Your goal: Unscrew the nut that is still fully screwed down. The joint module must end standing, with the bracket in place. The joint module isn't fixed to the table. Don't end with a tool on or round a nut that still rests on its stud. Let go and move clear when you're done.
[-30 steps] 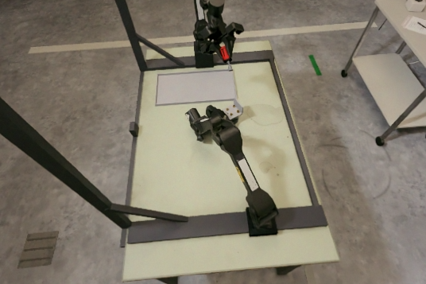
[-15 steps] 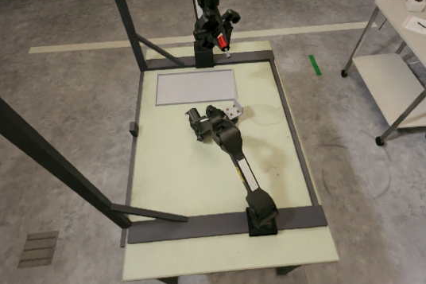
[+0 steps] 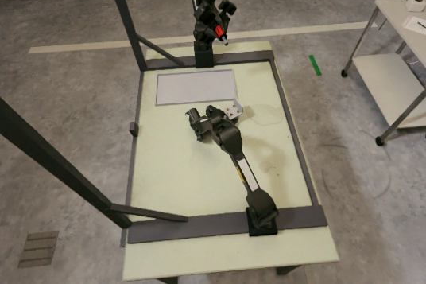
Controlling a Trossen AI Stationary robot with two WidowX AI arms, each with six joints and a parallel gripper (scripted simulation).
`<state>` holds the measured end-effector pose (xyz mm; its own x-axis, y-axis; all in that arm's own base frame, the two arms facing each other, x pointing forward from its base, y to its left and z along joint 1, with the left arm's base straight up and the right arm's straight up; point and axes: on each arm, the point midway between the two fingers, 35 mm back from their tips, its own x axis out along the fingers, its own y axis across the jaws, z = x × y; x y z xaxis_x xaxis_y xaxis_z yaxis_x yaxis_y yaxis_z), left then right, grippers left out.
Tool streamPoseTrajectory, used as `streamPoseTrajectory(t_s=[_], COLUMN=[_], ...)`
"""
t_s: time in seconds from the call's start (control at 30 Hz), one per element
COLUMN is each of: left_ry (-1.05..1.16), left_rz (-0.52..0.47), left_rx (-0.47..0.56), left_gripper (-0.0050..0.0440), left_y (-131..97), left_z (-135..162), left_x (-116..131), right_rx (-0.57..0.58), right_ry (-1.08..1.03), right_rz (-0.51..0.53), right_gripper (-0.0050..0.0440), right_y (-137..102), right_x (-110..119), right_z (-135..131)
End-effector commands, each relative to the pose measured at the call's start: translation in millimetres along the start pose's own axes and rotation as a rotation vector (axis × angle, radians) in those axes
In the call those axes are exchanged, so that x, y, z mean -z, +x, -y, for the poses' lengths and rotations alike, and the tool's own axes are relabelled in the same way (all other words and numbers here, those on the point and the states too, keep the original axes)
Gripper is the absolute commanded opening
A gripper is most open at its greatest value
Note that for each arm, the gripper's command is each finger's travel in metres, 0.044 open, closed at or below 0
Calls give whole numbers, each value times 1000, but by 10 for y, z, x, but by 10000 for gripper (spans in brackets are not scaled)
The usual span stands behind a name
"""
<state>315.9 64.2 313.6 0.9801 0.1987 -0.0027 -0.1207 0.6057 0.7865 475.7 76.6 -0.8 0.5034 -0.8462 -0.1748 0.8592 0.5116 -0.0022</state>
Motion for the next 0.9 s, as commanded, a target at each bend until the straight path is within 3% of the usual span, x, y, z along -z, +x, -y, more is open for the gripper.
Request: streamPoseTrajectory(t_s=[0.0, 0.47, 0.63, 0.87], left_ry=[-1, -312, -312, -486], left_rz=[38, -99, -99, -152], left_rx=[-56, -221, -221, -342], left_gripper=[130, 130, 130, 130], left_y=[-94, -156, -156, -319], left_z=[-113, -612, -611, -825], left_x=[-75, 435, 435, 754], right_rx=[-7, -7, -7, -7], right_ry=[51, 51, 51, 51], right_rz=[5, 5, 5, 5], right_gripper=[245, 245, 245, 245], right_y=[-25, -25, -25, -25], right_x=[-229, -229, -229, -229], right_z=[-51, -51, -51, -51])
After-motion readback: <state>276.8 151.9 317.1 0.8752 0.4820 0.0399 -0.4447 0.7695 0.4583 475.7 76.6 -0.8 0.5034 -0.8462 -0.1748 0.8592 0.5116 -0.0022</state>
